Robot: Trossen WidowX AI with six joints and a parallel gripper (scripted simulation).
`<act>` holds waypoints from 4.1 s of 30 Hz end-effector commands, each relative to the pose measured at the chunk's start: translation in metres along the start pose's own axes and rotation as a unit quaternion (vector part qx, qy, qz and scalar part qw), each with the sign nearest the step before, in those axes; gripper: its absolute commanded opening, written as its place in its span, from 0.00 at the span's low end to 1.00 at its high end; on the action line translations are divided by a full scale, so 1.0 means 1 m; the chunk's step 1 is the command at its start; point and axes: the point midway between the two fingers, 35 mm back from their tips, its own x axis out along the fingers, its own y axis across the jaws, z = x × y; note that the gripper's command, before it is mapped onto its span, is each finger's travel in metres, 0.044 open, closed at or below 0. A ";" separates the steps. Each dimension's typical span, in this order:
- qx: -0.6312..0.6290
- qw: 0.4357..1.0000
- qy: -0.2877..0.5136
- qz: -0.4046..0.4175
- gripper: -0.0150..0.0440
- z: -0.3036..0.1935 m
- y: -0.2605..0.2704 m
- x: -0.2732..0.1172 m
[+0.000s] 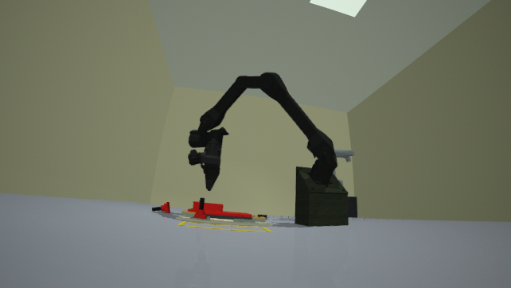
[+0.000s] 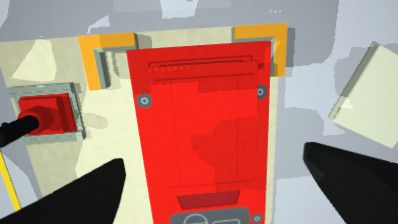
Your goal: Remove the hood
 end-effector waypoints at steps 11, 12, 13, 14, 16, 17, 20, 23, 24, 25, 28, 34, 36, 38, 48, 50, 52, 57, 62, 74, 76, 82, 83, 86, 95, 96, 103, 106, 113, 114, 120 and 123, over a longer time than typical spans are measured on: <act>0.002 1.000 0.002 0.002 1.00 -0.002 0.001 0.012; 0.002 1.000 0.002 0.002 1.00 -0.002 0.001 0.012; 0.002 1.000 0.002 0.002 1.00 -0.002 0.001 0.013; 0.002 1.000 0.002 0.002 1.00 -0.002 0.001 0.014; 0.002 1.000 0.002 0.002 1.00 -0.002 0.000 0.015; 0.002 1.000 0.002 0.002 1.00 -0.002 0.000 0.016; 0.002 1.000 0.002 0.002 1.00 -0.002 0.000 0.018; 0.002 1.000 0.002 0.002 1.00 -0.002 0.000 0.020; 0.002 1.000 0.002 0.002 1.00 -0.002 0.000 0.021; 0.002 1.000 0.002 0.002 1.00 -0.002 0.000 0.022; 0.002 1.000 0.002 0.002 1.00 -0.003 0.000 0.024; 0.002 1.000 0.002 0.002 1.00 -0.003 0.000 0.028; 0.002 1.000 0.002 0.002 1.00 -0.004 0.000 0.030; 0.002 1.000 0.002 0.002 1.00 -0.004 0.000 0.031; 0.002 1.000 0.002 0.003 1.00 -0.005 0.000 0.038; 0.002 1.000 0.002 0.003 1.00 -0.006 0.000 0.040; 0.002 1.000 0.002 0.003 1.00 -0.006 0.000 0.041; 0.002 1.000 0.002 0.003 1.00 -0.006 0.001 0.042; 0.002 1.000 0.002 0.003 1.00 -0.006 0.001 0.045; 0.002 1.000 0.002 0.003 1.00 -0.006 0.001 0.051; 0.002 1.000 0.002 0.003 1.00 -0.006 0.001 0.052; 0.002 1.000 0.002 0.003 1.00 -0.006 0.001 0.055; 0.002 1.000 0.002 0.003 1.00 -0.006 0.001 0.055; 0.002 1.000 0.002 0.003 1.00 -0.006 0.001 0.057; 0.001 1.000 0.002 0.001 0.96 -0.006 0.000 0.058; 0.001 1.000 0.002 0.001 0.91 -0.006 0.000 0.058; 0.001 1.000 0.002 0.001 0.77 -0.006 0.000 0.058; 0.001 1.000 0.002 0.001 0.73 -0.006 0.000 0.058; 0.001 1.000 0.002 0.001 0.45 -0.006 0.000 0.056; 0.001 1.000 0.002 0.001 0.41 -0.006 0.000 0.055; 0.001 1.000 0.002 0.001 0.25 -0.006 0.000 0.051; 0.001 1.000 0.001 0.001 0.25 -0.006 -0.001 0.049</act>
